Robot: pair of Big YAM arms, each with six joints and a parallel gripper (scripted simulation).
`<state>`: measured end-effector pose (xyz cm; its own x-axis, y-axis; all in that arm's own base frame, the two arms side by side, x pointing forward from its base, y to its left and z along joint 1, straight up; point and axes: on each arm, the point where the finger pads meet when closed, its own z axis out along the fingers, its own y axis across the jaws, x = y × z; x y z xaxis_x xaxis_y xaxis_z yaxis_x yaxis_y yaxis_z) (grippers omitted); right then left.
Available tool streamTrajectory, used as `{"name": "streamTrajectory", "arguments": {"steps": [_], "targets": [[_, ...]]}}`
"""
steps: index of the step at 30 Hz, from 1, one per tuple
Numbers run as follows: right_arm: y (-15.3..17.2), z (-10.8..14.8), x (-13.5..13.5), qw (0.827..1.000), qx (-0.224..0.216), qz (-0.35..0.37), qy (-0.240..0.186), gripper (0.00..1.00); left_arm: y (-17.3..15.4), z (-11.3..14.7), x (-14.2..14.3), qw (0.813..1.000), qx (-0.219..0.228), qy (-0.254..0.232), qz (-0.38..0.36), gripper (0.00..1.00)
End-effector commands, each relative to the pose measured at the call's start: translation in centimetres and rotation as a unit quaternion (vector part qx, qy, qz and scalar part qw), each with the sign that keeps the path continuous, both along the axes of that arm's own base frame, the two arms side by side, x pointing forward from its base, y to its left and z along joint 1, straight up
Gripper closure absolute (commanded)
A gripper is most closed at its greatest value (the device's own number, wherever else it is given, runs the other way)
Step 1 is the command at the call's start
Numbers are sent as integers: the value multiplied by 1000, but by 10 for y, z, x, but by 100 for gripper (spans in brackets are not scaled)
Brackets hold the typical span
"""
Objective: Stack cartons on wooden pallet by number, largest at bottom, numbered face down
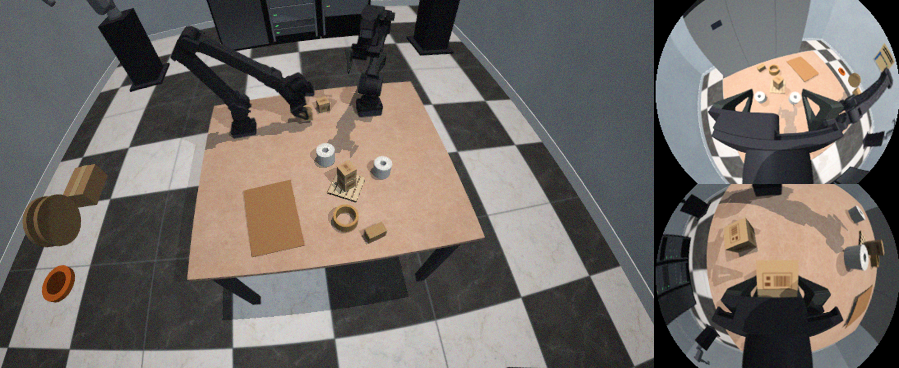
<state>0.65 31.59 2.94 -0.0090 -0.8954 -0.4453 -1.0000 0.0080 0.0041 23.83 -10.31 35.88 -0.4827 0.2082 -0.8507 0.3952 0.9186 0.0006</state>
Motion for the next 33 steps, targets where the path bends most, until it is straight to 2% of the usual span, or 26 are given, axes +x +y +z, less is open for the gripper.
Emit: {"name": "streamTrajectory", "arguments": {"steps": [1,4,8,13,22,25,27,33], "targets": [[30,73,1,999,46,8,-5,50,1,12,1,1000,-3,-7,1,0],[30,79,1,999,46,8,-5,50,1,12,1,1000,-3,-7,1,0],[28,126,1,999,46,8,-5,50,1,12,1,1000,-3,-7,1,0],[26,164,1,999,46,8,-5,50,1,12,1,1000,-3,-7,1,0],[32,164,10,999,42,16,-15,50,1,12,1,1000,-3,-7,1,0],[33,165,32,998,44,36,-32,50,1,12,1,1000,-3,-7,1,0],[34,164,55,997,43,49,-43,50,1,12,1,1000,-3,-7,1,0],[32,161,161,997,31,55,-41,50,1,12,1,1000,-3,-7,1,0]]}}
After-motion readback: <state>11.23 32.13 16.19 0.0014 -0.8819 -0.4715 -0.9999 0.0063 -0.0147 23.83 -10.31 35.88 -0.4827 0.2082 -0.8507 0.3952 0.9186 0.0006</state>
